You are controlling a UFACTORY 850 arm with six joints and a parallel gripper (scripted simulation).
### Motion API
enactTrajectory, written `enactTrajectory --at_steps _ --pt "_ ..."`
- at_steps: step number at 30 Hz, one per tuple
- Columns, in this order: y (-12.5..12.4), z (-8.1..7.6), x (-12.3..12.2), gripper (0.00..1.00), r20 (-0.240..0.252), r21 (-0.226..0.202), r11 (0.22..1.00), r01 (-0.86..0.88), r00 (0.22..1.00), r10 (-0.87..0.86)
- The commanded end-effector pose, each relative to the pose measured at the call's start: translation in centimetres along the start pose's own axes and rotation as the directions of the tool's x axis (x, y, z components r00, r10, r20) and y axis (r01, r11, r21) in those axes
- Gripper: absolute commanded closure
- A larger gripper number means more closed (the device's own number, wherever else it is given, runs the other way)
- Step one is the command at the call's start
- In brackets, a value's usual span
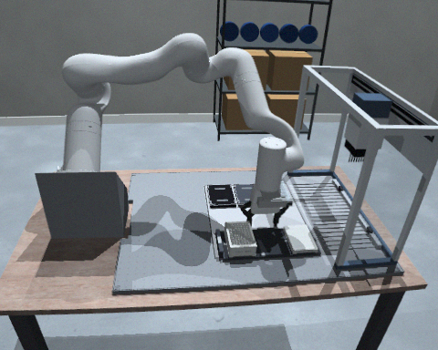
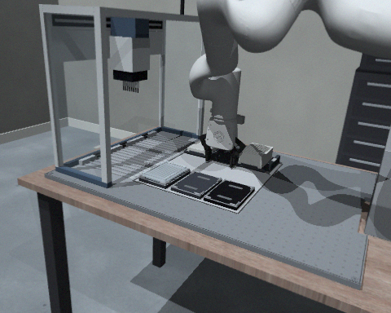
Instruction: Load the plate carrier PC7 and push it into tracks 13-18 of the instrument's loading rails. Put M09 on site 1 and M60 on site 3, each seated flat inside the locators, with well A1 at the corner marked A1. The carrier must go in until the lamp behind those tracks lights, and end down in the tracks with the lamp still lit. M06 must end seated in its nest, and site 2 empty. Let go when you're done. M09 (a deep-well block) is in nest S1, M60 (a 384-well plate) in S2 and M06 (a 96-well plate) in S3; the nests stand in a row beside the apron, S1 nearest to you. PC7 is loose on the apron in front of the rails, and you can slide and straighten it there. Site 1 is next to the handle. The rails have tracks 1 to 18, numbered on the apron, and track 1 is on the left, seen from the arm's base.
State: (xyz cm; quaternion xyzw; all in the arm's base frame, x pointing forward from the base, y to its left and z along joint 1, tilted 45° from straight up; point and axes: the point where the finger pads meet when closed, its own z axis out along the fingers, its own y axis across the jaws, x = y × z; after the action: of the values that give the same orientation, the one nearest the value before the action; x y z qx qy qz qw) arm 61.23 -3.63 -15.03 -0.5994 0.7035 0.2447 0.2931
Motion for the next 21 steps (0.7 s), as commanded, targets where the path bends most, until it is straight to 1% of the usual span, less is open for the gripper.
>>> enactTrajectory --at_steps 1,11,13,21 --pt "-0.1 -0.7 0.0 0.0 -0.001 0.002 1.0 0.001 1.0 -0.001" --pt "-0.1 -2.4 0.0 0.0 -0.001 0.002 1.0 0.001 1.0 -0.001" --pt "-0.1 -2.4 0.0 0.0 -0.001 0.002 1.0 0.001 1.0 -0.001" --pt "-0.1 -3.7 0.0 0.0 -0.001 0.002 1.0 0.001 1.0 -0.001"
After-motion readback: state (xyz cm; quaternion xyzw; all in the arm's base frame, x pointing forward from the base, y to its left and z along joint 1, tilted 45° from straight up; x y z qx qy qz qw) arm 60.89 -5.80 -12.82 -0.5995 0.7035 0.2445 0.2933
